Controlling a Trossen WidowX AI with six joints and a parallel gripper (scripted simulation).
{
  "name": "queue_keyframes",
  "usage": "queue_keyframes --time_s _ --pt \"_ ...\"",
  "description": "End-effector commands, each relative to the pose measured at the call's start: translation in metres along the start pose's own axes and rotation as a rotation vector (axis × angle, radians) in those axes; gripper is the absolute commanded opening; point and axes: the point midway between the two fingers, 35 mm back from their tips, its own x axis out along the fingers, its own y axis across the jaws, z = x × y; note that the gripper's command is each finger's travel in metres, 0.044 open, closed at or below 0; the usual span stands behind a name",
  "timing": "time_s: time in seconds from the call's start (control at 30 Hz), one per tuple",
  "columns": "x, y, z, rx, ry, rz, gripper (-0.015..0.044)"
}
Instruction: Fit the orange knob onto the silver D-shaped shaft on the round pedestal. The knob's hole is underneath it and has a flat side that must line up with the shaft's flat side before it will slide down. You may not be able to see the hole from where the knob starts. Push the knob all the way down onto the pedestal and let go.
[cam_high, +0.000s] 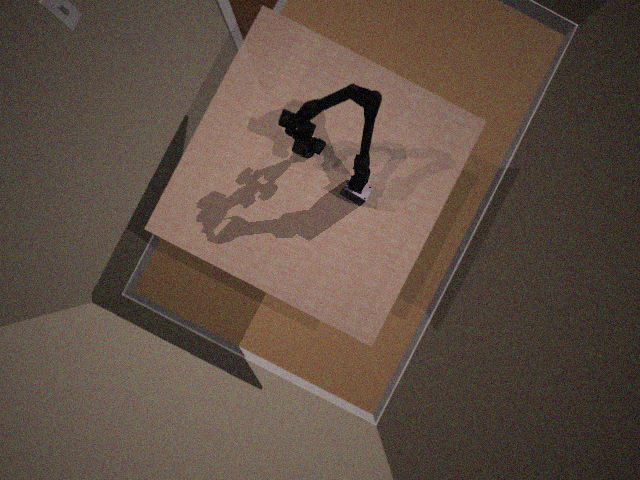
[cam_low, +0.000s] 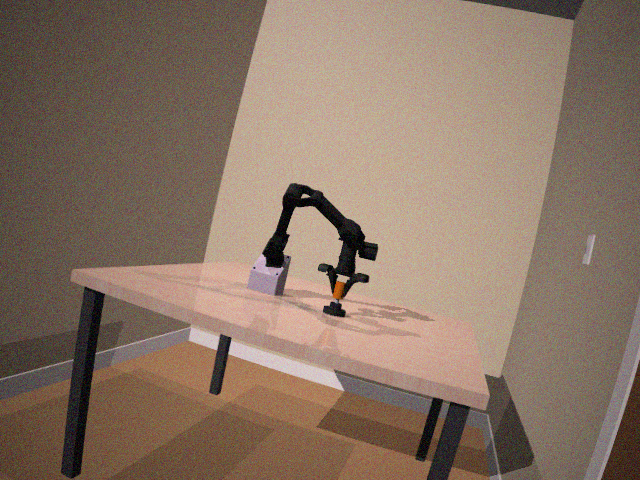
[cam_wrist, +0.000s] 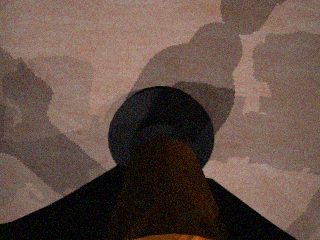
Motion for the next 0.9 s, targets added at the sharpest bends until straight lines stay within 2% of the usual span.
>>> queue_keyframes --time_s 0.0,0.87 --pt "0.0012 0.0001 -0.0001 -0.005 0.001 -0.002 0.0" --pt "0.0055 0.0003 -0.0008 -0.001 0.002 -0.002 0.0"
